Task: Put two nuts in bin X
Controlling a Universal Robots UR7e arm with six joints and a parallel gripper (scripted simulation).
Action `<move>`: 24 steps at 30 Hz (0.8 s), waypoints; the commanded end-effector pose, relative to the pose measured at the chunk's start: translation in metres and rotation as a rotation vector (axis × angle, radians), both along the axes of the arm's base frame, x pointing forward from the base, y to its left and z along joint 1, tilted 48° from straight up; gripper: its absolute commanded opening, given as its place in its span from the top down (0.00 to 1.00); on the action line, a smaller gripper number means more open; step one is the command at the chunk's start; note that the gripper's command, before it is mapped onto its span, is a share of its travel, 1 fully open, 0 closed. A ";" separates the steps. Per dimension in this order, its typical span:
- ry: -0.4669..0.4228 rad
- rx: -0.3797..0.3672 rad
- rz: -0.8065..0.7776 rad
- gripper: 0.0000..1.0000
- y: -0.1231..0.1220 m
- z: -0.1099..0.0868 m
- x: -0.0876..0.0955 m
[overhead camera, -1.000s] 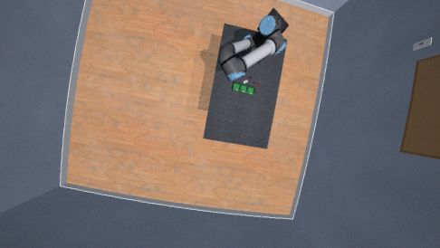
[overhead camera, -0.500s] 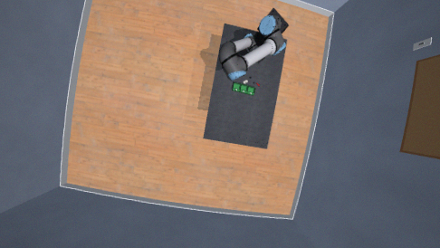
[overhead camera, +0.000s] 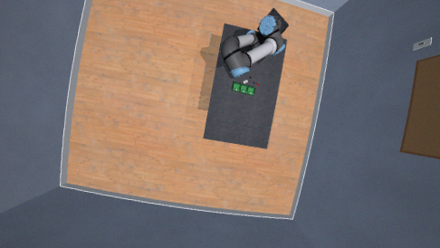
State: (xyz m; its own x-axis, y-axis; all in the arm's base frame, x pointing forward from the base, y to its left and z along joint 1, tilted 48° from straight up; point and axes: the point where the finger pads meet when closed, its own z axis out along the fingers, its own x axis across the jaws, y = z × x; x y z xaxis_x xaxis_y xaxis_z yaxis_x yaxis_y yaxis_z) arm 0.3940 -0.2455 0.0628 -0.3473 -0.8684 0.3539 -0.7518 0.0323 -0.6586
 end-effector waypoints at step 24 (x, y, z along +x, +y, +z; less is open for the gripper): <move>0.000 0.000 0.004 0.66 0.009 0.009 0.000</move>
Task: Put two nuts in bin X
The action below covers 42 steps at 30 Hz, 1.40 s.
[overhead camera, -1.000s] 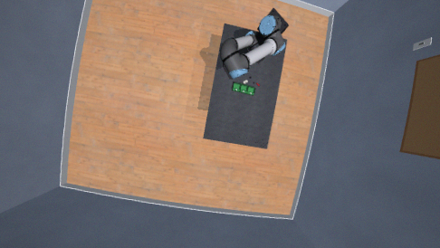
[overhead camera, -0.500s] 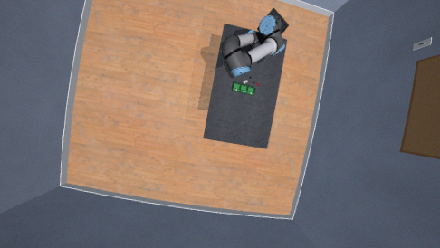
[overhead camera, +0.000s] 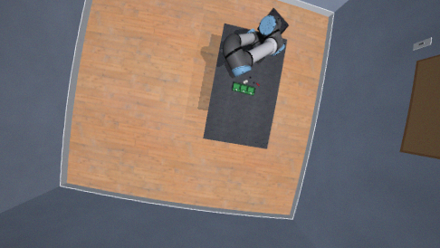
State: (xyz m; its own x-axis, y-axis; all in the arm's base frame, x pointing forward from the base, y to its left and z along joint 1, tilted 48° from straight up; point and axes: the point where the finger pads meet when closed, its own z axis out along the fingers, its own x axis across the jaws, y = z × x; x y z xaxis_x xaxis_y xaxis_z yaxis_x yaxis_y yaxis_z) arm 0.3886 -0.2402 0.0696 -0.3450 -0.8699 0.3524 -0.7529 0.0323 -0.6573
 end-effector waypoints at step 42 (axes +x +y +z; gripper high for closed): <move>0.212 -0.267 0.330 0.66 0.153 0.014 0.149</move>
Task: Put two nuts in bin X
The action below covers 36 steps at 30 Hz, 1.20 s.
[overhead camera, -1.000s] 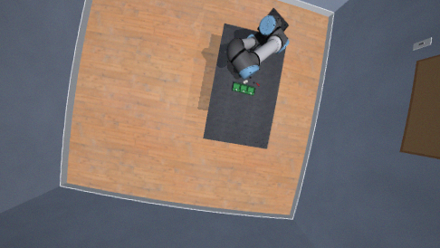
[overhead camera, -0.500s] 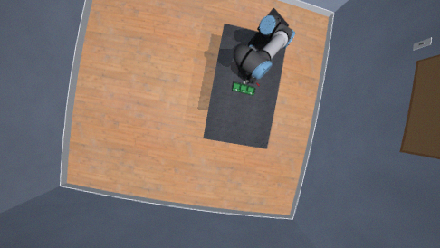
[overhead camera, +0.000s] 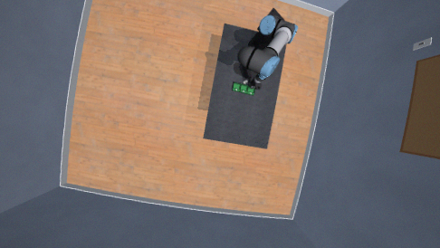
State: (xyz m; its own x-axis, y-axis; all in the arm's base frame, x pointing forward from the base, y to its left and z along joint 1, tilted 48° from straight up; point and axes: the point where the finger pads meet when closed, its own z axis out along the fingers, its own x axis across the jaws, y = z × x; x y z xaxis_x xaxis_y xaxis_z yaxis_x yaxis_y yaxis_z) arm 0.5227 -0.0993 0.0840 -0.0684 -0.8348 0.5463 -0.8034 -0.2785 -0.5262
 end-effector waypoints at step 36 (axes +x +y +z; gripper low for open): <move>0.478 -0.552 0.603 0.66 0.012 -0.002 0.013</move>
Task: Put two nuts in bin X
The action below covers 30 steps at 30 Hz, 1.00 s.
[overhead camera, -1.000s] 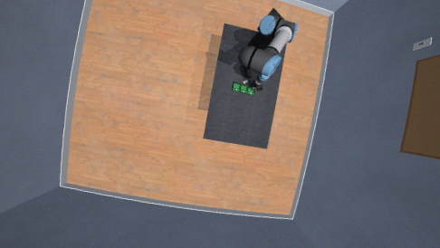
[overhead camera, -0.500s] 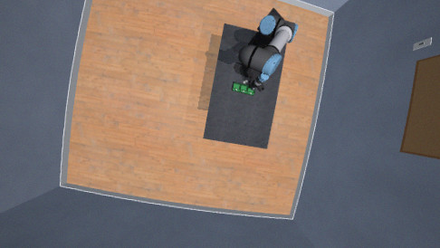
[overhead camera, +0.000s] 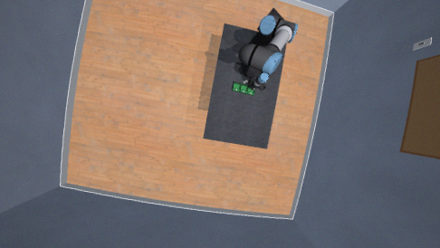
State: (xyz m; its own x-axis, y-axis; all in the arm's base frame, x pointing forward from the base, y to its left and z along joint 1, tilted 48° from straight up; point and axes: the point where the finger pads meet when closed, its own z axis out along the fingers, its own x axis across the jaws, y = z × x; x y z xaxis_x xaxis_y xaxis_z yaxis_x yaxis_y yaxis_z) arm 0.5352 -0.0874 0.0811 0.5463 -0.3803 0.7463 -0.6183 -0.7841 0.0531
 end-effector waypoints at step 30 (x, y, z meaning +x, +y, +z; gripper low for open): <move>0.251 -0.284 0.335 0.66 0.000 0.000 0.001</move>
State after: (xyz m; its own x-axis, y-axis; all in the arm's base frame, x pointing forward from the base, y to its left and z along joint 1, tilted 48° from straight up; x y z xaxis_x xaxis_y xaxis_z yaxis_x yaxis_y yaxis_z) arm 0.5346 -0.0871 0.0794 0.7803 0.0397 0.6241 -0.2803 -0.8699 0.4058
